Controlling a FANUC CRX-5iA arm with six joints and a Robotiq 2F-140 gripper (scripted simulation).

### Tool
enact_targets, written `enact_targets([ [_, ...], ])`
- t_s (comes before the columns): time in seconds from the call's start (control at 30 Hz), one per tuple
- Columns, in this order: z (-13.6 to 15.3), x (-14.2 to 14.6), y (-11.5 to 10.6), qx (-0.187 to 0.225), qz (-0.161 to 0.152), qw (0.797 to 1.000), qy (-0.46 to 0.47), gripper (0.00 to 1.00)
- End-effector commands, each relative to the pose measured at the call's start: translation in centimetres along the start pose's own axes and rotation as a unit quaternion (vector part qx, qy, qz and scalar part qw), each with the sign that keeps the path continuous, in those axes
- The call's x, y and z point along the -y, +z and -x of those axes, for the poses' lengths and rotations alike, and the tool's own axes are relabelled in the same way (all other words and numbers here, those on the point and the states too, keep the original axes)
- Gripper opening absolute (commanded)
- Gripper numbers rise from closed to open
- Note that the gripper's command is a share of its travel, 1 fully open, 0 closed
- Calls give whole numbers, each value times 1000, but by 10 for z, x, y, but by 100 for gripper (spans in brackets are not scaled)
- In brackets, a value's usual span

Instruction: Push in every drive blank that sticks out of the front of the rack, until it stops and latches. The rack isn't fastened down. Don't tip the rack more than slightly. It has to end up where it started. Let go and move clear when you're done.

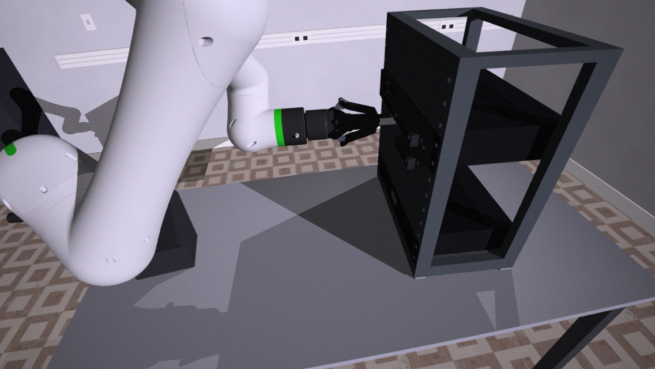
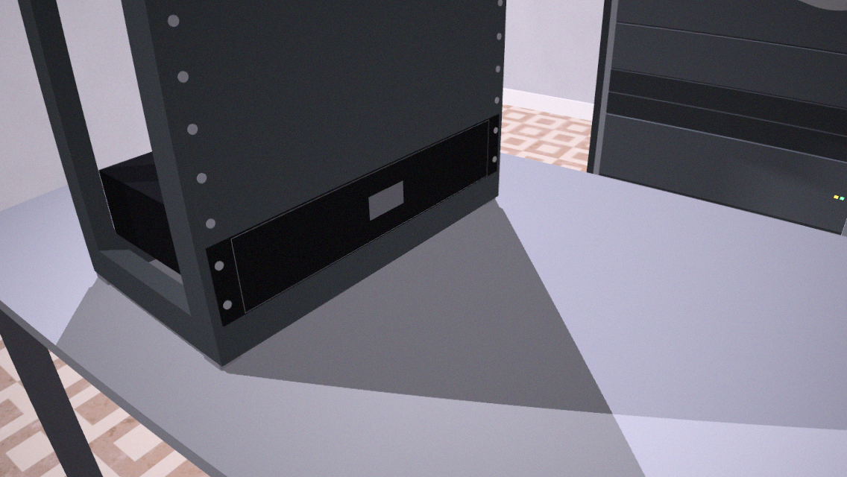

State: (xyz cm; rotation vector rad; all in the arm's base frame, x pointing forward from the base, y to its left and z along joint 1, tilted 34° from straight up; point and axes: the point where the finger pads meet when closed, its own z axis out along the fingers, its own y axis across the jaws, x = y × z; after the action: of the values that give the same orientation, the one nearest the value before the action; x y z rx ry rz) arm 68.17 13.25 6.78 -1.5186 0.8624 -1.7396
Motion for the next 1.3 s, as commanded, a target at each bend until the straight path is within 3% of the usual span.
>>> enact_targets([
  [0.0,0,1,0,0,-1,1000,0,10],
  [0.93,0,1,0,0,-1,1000,0,10],
  [1.17,0,1,-12,0,-1,1000,0,10],
  [1.27,0,1,-28,0,-1,1000,0,10],
])
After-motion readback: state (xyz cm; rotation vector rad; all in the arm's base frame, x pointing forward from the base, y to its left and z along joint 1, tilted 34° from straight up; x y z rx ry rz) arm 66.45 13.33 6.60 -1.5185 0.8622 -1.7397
